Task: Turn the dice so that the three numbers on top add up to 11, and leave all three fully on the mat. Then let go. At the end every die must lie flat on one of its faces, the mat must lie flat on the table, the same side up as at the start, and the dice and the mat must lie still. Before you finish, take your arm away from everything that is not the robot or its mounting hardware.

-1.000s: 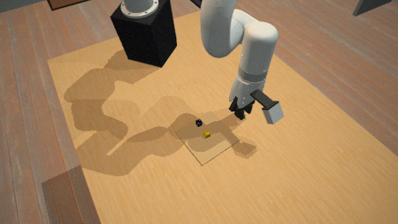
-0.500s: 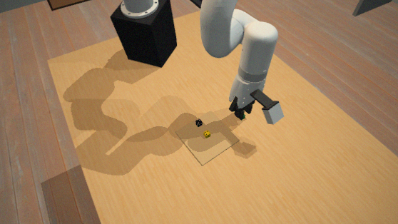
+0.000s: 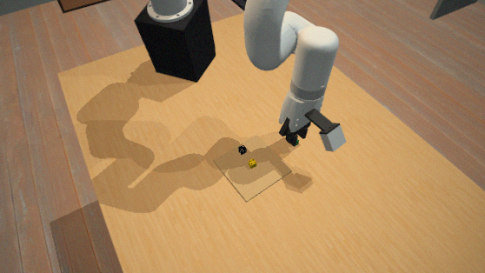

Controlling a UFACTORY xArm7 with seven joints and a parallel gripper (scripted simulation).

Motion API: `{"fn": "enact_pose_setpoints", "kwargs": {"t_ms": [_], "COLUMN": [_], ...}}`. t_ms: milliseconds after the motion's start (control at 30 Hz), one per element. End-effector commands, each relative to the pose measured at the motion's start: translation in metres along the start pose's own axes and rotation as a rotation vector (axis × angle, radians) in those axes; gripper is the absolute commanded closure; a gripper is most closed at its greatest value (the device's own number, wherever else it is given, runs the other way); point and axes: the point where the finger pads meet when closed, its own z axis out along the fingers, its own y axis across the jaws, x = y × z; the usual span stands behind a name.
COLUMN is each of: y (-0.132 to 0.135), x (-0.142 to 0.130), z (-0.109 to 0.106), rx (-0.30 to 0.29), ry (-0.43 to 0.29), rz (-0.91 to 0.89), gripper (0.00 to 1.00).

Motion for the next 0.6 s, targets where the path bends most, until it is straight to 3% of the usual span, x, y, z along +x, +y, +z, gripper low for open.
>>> {"fn": "enact_pose_setpoints", "kwargs": {"t_ms": [0, 567], "y": [0.000, 0.000], "x": [0.002, 0.002], "z": [0.000, 0.015], "rx": [0.001, 0.001], "ry": [0.003, 0.003], "rz": [0.000, 0.000], "gripper": [0.69, 0.69]}}
